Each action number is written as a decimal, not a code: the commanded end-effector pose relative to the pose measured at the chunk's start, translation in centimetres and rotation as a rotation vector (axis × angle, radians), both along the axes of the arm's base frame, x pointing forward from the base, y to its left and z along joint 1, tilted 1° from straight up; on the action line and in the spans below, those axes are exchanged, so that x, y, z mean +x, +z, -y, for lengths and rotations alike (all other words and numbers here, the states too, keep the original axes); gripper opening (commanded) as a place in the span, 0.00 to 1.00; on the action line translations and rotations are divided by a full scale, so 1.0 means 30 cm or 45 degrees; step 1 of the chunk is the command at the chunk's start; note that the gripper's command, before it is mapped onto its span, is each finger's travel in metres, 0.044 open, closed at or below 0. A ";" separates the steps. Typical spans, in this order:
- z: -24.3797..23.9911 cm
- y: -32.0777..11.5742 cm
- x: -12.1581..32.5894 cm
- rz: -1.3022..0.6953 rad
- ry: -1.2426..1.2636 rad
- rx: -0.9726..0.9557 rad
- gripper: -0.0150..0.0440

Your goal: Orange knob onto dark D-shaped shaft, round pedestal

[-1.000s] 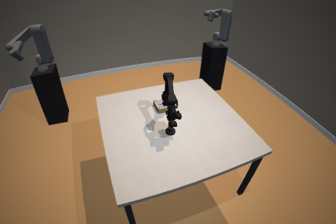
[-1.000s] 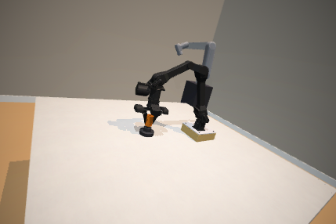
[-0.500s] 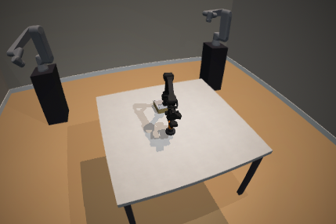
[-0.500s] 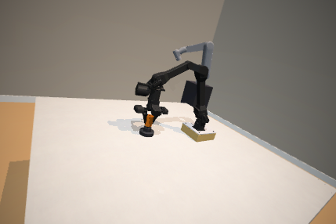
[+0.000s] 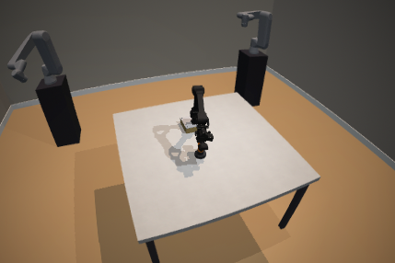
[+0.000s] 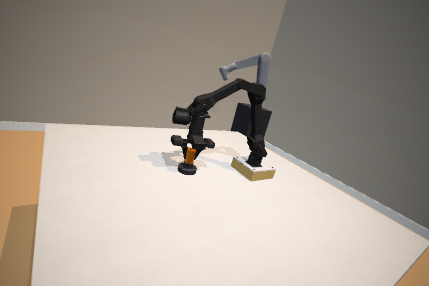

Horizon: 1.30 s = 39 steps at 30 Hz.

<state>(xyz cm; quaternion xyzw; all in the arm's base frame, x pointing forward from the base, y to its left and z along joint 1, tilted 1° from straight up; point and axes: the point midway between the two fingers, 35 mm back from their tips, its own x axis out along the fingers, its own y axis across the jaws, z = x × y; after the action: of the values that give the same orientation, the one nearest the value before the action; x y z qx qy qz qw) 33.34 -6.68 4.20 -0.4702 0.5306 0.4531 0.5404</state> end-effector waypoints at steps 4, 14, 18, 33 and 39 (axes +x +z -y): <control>0.001 -0.013 -0.005 -0.006 -0.022 -0.004 0.25; 0.000 -0.007 -0.001 -0.001 -0.014 0.001 0.34; 0.000 -0.007 -0.001 -0.001 -0.014 0.001 0.52; 0.000 -0.007 -0.001 -0.001 -0.014 0.001 1.00; 0.000 0.026 0.003 -0.001 -0.014 0.001 1.00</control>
<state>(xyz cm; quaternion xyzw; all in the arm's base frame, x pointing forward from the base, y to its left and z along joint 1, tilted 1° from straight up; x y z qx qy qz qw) 33.22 -6.65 4.07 -0.4654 0.5346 0.4518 0.5417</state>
